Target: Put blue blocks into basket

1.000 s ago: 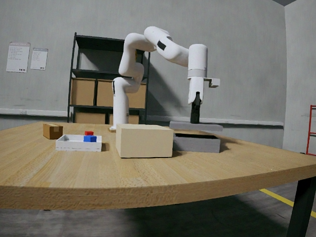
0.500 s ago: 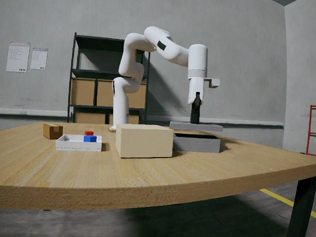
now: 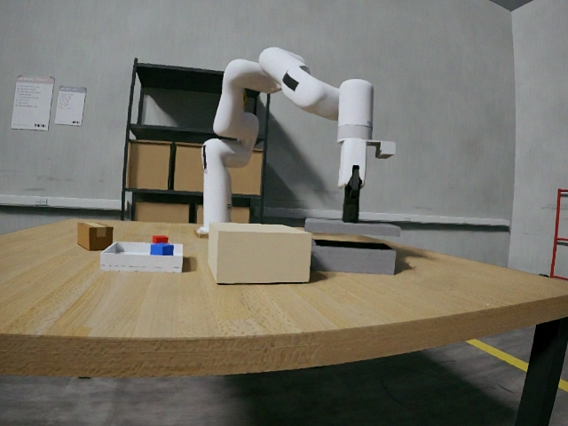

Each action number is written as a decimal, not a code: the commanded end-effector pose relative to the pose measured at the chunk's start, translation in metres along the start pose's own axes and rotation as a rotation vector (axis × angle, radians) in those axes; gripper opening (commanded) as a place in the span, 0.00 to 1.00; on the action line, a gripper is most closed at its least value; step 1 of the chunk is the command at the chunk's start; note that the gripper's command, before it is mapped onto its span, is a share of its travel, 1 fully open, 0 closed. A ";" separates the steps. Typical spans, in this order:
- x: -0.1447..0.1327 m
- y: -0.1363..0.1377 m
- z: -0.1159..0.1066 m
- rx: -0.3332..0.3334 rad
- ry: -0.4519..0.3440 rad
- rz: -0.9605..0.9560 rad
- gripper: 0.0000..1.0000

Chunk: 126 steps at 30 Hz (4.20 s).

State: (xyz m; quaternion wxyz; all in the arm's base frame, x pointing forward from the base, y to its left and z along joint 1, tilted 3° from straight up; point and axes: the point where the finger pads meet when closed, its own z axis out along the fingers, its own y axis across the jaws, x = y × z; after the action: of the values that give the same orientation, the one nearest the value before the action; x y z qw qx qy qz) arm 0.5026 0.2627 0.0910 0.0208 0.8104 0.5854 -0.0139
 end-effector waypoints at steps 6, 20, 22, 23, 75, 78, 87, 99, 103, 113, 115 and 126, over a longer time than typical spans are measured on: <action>0.002 0.002 -0.002 -0.004 0.004 0.000 0.00; 0.002 0.002 -0.002 -0.004 0.004 0.000 0.00; 0.002 0.002 -0.002 -0.004 0.004 0.000 0.00; 0.002 0.002 -0.002 -0.004 0.004 0.000 0.00; 0.002 0.002 0.012 -0.004 0.004 0.000 0.00; 0.002 0.002 0.014 -0.004 0.004 0.000 0.00; 0.002 0.002 0.020 -0.004 0.004 0.000 0.00; 0.002 0.002 0.026 -0.004 0.004 0.000 0.00; 0.002 0.002 0.029 -0.004 0.004 0.000 0.00; 0.002 0.002 0.033 -0.004 0.004 0.000 0.00; 0.002 0.002 0.034 -0.004 0.004 0.000 0.00; 0.002 0.002 0.038 -0.004 0.004 0.000 0.00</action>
State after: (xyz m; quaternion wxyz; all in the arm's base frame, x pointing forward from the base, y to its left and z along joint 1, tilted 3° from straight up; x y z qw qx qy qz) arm 0.5039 0.2612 0.0513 0.0208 0.8105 0.5852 -0.0140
